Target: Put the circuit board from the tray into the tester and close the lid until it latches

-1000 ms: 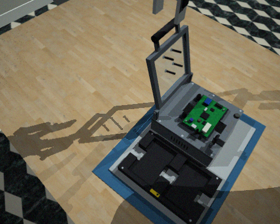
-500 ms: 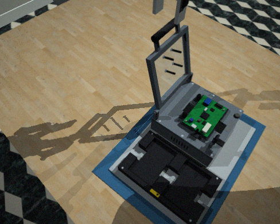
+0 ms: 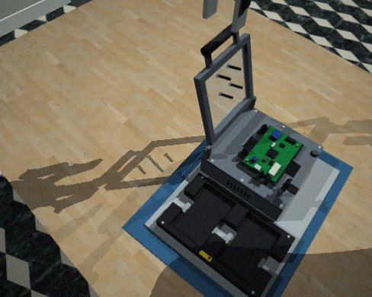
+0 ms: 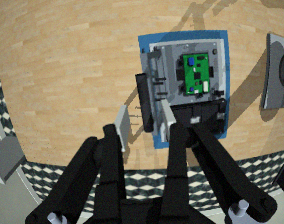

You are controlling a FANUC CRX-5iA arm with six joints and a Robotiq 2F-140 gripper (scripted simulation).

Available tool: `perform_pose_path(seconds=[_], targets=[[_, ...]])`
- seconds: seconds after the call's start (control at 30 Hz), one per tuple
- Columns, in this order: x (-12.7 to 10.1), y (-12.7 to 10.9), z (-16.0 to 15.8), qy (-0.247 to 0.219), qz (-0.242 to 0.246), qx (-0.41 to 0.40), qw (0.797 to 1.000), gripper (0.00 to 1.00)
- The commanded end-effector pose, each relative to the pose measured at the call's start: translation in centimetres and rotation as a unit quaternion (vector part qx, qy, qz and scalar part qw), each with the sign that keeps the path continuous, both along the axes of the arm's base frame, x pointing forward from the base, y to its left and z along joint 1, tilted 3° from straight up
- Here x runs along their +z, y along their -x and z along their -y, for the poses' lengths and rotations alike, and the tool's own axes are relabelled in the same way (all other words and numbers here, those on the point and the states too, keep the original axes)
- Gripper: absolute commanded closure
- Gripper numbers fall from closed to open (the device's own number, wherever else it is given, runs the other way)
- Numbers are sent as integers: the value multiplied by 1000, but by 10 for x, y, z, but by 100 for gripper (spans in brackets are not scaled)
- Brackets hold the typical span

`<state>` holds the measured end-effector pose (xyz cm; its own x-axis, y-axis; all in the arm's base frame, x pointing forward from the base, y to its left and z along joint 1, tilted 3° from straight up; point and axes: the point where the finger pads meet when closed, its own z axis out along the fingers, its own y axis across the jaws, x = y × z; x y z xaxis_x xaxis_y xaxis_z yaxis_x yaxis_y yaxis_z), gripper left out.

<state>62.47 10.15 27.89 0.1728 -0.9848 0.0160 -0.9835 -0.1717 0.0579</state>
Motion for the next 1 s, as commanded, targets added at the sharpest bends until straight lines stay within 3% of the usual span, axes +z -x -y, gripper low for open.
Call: perform_pose_path(seconds=[0.0,0.97], targets=[[0,0,0,0,0,0,1000,70],[-15,1,0,0,0,0,1000,70]])
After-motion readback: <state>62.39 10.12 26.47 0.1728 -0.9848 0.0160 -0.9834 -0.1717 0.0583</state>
